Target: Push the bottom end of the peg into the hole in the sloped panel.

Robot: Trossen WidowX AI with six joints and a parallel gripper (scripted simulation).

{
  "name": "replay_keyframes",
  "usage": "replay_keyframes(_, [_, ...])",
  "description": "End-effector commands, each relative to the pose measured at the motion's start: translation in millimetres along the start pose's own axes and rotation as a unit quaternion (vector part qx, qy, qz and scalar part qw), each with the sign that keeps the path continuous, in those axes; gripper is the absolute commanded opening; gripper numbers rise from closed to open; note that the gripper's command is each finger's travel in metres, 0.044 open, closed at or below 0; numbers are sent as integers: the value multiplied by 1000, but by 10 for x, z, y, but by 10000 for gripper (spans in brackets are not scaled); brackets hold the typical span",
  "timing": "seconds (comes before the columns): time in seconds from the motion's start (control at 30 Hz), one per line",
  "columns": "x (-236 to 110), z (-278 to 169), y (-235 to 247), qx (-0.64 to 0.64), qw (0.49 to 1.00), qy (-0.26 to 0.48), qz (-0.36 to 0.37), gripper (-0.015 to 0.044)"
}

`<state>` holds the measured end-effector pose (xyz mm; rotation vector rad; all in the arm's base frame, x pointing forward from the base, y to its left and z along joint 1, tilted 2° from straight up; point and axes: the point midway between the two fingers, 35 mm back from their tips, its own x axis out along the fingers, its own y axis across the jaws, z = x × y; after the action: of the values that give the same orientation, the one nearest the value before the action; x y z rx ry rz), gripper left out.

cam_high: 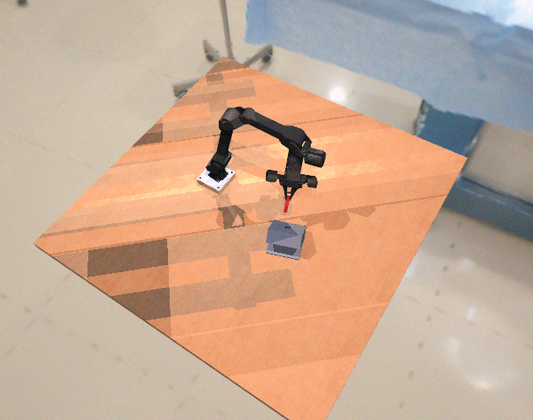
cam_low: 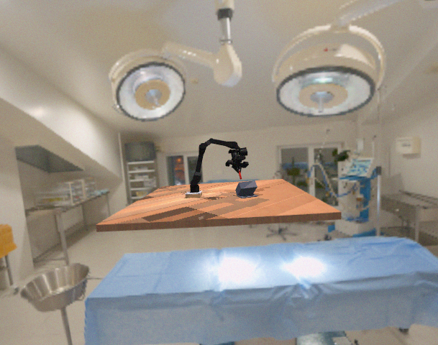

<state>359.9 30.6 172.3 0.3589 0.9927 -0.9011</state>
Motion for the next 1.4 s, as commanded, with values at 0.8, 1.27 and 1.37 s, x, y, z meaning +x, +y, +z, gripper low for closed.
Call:
replay_keyframes(0.8, [179, -1, 123, 96, 995, -35, 12, 0])
replay_keyframes(1.27, [287, -11, 146, 124, 991, -45, 16, 0])
replay_keyframes(1.37, [294, -11, 144, 124, 991, -45, 16, 0])
